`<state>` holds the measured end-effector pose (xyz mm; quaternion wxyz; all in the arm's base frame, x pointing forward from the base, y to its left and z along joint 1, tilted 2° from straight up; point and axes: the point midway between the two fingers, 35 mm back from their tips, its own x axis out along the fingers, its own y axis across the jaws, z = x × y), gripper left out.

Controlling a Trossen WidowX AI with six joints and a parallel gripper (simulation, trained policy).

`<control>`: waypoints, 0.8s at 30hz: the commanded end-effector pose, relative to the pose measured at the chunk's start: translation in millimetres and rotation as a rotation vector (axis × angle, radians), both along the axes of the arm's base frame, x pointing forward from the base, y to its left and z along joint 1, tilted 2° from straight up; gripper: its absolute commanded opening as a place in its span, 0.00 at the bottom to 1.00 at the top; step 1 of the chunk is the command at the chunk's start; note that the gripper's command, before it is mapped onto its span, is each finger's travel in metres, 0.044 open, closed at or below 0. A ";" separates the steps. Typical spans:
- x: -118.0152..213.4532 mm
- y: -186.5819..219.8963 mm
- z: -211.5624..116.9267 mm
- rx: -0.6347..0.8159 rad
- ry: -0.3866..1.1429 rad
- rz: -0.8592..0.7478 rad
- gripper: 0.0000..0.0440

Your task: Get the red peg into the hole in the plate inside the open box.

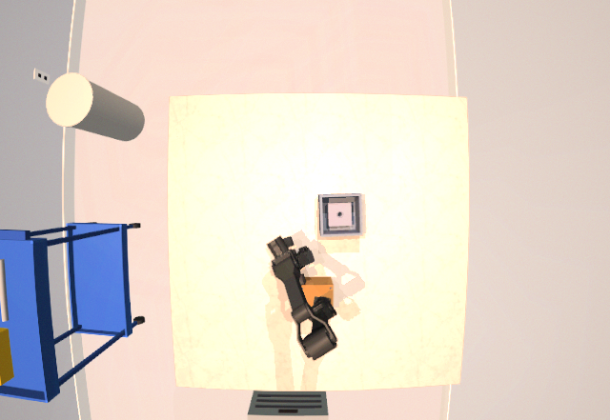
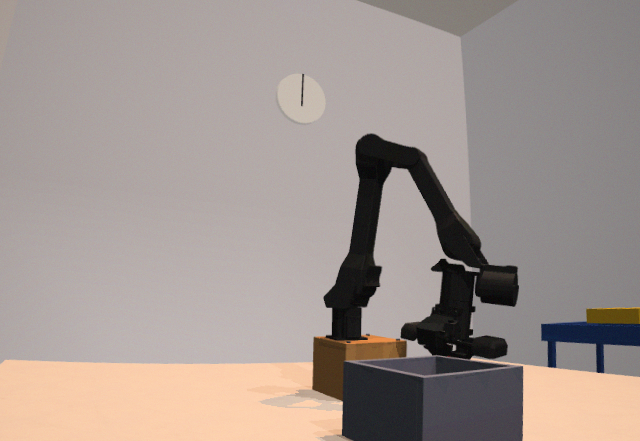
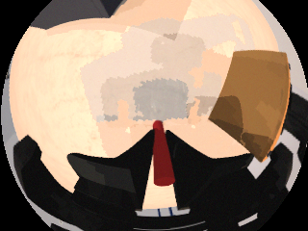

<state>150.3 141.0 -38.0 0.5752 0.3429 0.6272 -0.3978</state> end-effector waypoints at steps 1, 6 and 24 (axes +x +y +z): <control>5.6 1.4 3.9 0.011 -0.011 0.020 0.00; 12.8 0.2 17.1 0.001 -0.057 0.065 0.00; 46.3 -9.2 81.4 -0.042 -0.200 0.242 0.00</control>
